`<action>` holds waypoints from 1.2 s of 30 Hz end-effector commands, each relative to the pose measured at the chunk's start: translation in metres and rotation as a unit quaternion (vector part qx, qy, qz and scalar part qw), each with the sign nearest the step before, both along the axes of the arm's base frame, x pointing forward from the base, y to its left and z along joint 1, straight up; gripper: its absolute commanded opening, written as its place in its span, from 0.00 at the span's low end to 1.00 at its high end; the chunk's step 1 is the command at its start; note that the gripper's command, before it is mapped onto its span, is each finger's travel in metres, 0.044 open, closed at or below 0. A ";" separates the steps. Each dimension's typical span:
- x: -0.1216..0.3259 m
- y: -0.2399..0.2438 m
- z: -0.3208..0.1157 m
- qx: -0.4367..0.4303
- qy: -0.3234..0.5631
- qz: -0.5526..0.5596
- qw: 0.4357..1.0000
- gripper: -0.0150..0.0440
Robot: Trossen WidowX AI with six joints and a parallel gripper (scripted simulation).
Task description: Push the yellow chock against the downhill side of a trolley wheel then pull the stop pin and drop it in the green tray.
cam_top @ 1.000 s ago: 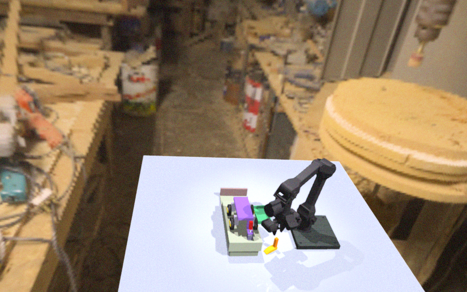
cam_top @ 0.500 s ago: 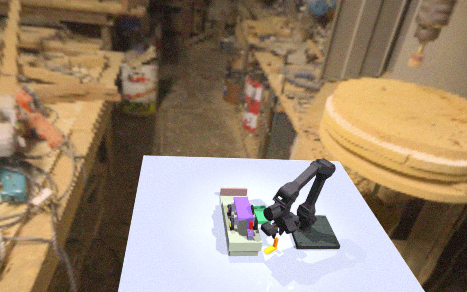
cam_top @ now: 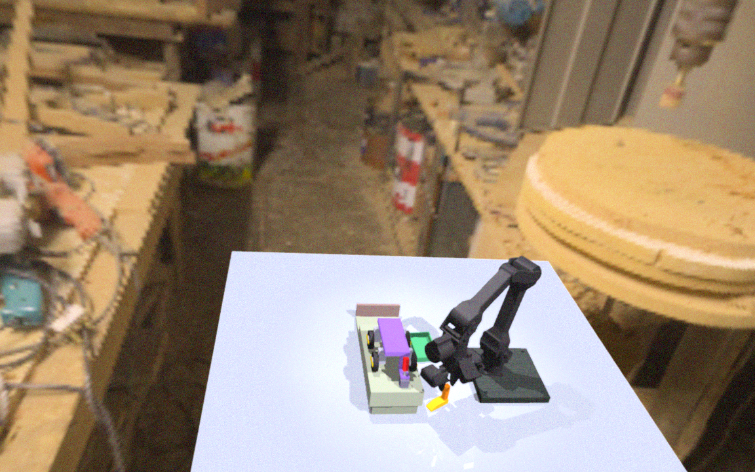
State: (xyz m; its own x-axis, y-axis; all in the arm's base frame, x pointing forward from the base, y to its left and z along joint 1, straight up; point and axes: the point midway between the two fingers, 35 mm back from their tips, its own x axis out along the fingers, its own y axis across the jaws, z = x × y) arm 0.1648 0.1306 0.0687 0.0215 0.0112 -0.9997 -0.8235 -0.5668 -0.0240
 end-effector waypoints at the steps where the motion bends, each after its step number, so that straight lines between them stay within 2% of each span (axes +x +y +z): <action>1: -0.001 0.000 -0.004 -0.001 0.005 0.002 1.000 0.58; 27: -0.001 0.000 -0.030 -0.001 0.005 0.002 1.000 0.58; 32: 0.000 0.000 -0.026 0.000 0.000 0.000 1.000 0.35; 36: 0.000 0.000 -0.026 0.000 0.000 0.000 1.000 0.31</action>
